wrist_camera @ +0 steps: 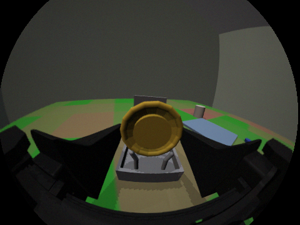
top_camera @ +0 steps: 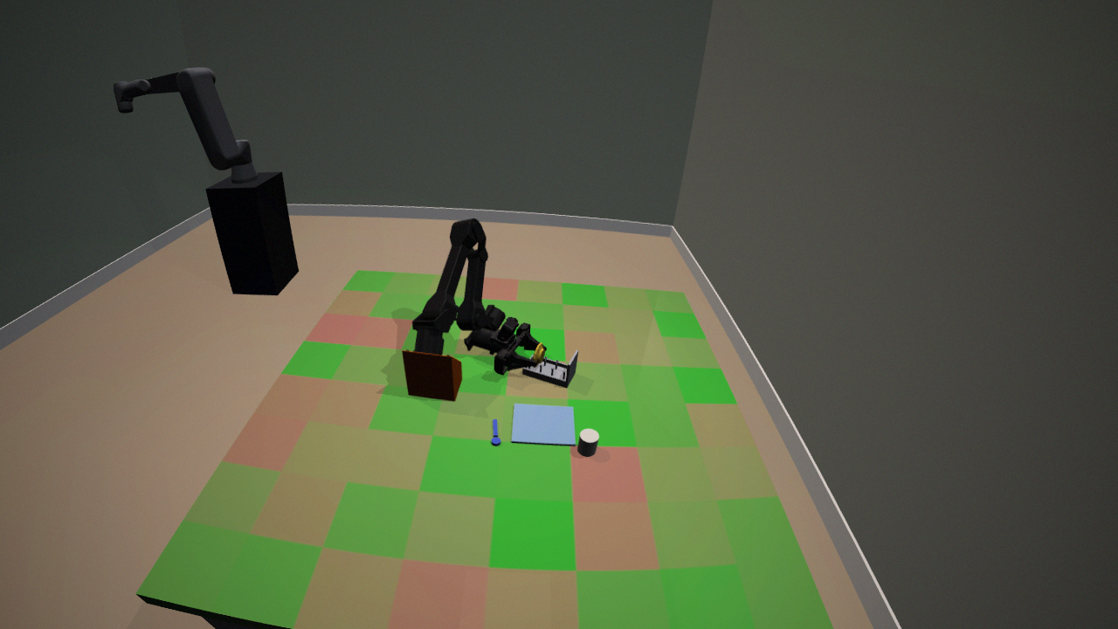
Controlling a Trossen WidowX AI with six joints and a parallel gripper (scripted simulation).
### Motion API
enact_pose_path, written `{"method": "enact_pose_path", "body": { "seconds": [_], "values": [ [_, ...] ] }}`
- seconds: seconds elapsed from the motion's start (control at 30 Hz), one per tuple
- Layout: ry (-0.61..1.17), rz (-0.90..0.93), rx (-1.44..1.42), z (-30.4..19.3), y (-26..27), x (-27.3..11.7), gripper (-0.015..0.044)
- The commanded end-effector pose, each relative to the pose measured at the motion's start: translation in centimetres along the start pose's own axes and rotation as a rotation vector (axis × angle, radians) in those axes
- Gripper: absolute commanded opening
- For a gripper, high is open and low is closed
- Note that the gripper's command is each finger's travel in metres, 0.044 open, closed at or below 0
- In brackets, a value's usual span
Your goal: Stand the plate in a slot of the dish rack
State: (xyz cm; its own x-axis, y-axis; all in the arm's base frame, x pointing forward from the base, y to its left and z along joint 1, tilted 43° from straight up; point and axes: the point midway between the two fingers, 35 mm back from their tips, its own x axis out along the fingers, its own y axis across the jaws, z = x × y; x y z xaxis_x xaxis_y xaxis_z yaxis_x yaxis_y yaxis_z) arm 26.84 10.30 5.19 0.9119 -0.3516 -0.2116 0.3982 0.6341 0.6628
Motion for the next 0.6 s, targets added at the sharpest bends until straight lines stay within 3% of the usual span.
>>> {"method": "enact_pose_path", "body": {
  "seconds": [0.0, 0.07, 0.57],
  "values": [
    [0.001, -0.001, -0.004, 0.04, -0.01, 0.01, 0.0000],
    [0.001, -0.001, -0.004, 0.04, -0.01, 0.01, 0.0000],
    [0.000, 0.000, 0.001, 0.03, 0.02, 0.00, 0.0394]
  ]
}}
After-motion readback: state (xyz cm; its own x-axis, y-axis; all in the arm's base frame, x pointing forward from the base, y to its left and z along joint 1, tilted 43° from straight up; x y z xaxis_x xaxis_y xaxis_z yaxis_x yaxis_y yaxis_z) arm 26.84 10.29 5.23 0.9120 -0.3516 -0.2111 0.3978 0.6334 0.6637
